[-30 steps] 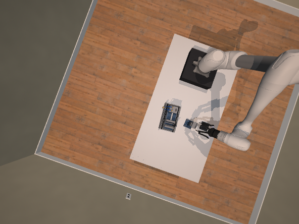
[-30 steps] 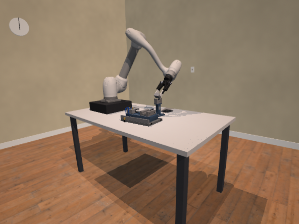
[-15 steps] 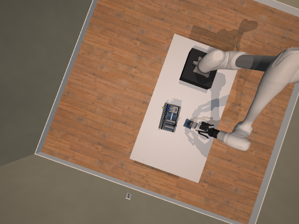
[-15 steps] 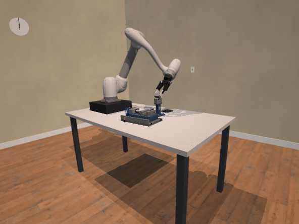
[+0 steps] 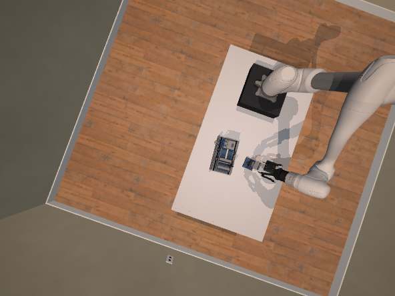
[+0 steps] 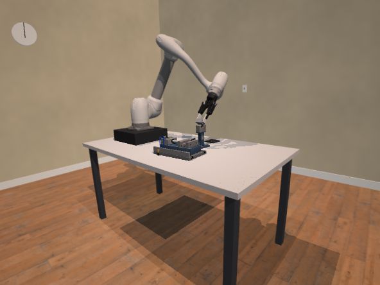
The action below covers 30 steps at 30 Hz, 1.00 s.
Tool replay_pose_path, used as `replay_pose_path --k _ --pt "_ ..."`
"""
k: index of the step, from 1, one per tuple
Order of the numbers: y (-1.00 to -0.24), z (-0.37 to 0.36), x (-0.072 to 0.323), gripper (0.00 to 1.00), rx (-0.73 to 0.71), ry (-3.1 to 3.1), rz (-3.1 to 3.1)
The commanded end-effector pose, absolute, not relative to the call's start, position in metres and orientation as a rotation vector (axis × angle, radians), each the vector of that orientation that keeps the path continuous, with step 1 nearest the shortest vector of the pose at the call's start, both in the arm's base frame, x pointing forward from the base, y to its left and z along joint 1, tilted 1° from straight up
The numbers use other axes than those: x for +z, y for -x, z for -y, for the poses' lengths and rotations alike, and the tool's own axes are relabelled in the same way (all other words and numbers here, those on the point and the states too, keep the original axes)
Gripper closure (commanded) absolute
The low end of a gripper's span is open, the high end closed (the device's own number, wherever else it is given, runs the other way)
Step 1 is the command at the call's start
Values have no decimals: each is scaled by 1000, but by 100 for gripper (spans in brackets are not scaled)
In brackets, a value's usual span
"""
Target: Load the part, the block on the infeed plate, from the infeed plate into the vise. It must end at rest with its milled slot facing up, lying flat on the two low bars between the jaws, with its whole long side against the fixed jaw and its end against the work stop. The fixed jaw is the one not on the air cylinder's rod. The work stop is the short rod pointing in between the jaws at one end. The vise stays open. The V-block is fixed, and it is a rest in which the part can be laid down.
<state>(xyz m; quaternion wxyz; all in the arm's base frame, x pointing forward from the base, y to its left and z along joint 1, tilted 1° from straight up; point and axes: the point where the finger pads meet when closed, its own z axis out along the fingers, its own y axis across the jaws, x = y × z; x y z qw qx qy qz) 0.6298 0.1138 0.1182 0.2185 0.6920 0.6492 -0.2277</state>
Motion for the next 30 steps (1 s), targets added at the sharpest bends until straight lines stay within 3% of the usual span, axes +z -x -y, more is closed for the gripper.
replay_pose_path --k 1,30 --pt "-630 -113 119 100 -609 -1932 -1813" --pt "-629 -106 122 100 -320 -2121 -1993"
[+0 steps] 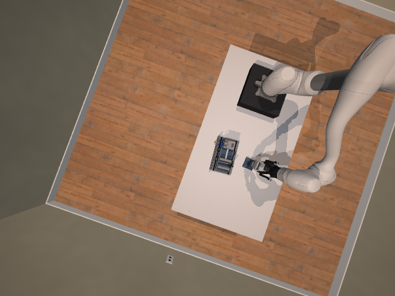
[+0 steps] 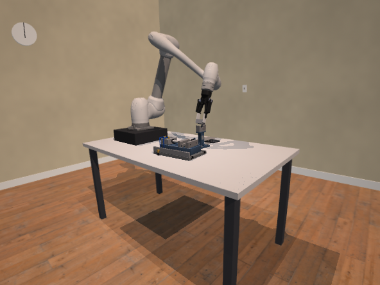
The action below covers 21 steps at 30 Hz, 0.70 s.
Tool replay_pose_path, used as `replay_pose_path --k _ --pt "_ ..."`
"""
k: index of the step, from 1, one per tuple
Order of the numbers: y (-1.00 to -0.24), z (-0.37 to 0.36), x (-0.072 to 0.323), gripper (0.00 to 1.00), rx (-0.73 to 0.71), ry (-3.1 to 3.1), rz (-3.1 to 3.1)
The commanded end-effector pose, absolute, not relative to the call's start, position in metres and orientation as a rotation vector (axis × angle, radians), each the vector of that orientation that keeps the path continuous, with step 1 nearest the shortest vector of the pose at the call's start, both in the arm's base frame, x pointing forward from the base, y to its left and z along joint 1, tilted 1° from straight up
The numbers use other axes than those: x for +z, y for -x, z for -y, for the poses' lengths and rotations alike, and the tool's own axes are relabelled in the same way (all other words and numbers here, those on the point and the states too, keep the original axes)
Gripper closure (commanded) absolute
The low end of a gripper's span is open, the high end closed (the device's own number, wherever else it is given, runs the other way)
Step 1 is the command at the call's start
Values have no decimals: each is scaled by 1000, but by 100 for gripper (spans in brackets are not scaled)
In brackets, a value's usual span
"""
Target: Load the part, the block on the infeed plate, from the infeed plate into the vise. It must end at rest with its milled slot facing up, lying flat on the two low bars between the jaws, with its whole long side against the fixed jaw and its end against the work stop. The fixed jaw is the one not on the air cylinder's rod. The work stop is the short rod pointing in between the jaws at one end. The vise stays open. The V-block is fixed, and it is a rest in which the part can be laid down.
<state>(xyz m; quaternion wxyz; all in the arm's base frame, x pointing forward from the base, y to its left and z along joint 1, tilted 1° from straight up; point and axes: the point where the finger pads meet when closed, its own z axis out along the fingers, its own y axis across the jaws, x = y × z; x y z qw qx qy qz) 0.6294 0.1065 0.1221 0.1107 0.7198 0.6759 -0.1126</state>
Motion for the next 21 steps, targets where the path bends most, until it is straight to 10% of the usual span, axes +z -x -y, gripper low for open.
replay_pose_path --k 1,21 --pt "-629 -106 122 100 -308 -2128 -1999" --pt "-629 -101 123 100 -122 -2226 -2093"
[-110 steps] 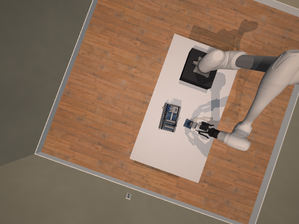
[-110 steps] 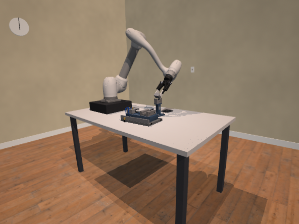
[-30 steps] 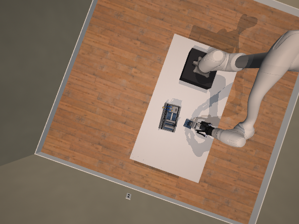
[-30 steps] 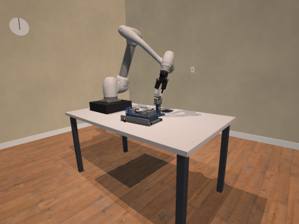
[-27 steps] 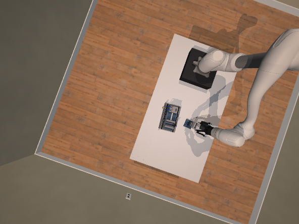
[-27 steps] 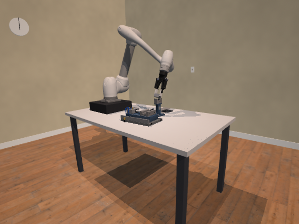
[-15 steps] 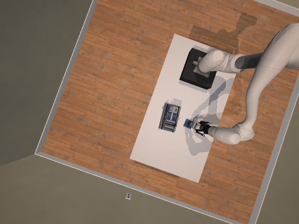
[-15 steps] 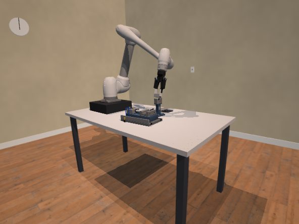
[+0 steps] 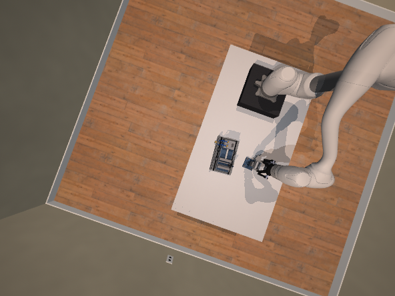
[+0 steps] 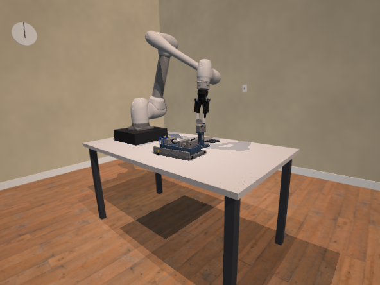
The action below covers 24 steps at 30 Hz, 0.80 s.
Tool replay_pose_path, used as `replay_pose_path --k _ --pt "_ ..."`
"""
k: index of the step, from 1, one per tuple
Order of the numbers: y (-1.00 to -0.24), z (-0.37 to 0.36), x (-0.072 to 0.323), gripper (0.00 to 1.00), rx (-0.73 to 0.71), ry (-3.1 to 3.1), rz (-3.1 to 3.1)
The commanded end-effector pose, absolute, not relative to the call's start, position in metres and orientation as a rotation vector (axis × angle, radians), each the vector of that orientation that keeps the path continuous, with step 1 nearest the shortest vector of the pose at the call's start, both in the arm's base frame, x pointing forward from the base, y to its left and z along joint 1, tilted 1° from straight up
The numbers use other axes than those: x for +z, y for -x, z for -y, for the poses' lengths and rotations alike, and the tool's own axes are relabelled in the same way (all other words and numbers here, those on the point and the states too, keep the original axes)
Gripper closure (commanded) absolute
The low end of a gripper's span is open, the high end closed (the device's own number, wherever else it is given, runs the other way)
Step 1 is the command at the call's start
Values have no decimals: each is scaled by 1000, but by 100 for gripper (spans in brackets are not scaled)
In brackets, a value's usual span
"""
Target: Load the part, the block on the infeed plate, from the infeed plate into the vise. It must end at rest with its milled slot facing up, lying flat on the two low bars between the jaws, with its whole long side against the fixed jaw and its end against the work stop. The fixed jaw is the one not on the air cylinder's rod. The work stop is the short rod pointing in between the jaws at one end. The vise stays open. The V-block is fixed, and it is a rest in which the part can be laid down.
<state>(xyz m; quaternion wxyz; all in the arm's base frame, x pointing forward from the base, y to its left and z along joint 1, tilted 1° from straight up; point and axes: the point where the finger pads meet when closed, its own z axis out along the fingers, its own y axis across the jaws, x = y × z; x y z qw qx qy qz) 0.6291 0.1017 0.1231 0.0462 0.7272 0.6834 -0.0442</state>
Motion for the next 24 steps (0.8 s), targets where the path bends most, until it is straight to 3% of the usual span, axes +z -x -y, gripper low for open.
replay_pose_path --k 1,24 --pt "-629 -101 123 100 -113 -2230 -2097" --pt "-629 -99 123 100 4 -2284 -2148"
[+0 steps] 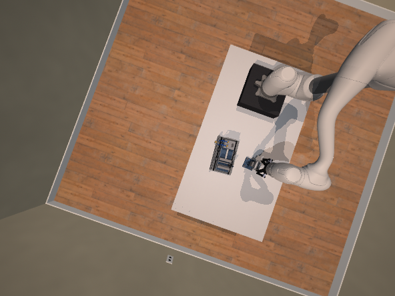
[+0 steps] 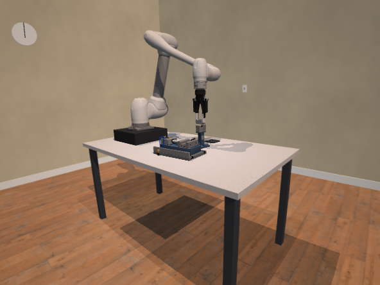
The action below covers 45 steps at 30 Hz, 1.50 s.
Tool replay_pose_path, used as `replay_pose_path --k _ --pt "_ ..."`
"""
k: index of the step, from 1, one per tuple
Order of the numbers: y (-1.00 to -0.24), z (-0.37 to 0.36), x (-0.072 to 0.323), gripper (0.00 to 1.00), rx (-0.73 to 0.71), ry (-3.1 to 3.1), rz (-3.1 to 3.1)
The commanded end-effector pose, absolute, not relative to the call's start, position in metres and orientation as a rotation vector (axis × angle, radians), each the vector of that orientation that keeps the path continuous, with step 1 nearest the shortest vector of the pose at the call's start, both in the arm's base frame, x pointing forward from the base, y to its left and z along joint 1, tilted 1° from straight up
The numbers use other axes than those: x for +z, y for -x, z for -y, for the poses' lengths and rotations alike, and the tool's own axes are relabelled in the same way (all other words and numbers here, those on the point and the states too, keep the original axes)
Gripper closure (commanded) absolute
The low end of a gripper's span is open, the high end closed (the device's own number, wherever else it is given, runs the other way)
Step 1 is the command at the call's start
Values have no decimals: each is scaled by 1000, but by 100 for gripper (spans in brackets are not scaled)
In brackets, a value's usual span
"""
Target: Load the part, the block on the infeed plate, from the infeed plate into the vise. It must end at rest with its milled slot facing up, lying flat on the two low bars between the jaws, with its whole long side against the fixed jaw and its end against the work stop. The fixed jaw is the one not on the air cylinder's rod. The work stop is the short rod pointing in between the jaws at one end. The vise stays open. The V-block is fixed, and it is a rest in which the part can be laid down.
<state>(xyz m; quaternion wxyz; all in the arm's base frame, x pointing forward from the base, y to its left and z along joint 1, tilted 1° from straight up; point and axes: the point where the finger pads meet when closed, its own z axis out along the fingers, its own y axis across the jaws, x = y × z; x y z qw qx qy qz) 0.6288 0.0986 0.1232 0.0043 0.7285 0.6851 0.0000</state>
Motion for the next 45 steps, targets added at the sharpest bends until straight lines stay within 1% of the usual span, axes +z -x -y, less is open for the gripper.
replay_pose_path --k 1,45 --pt "-629 -98 123 100 7 -2285 -2149" --pt "-629 -98 123 100 23 -2292 -2155"
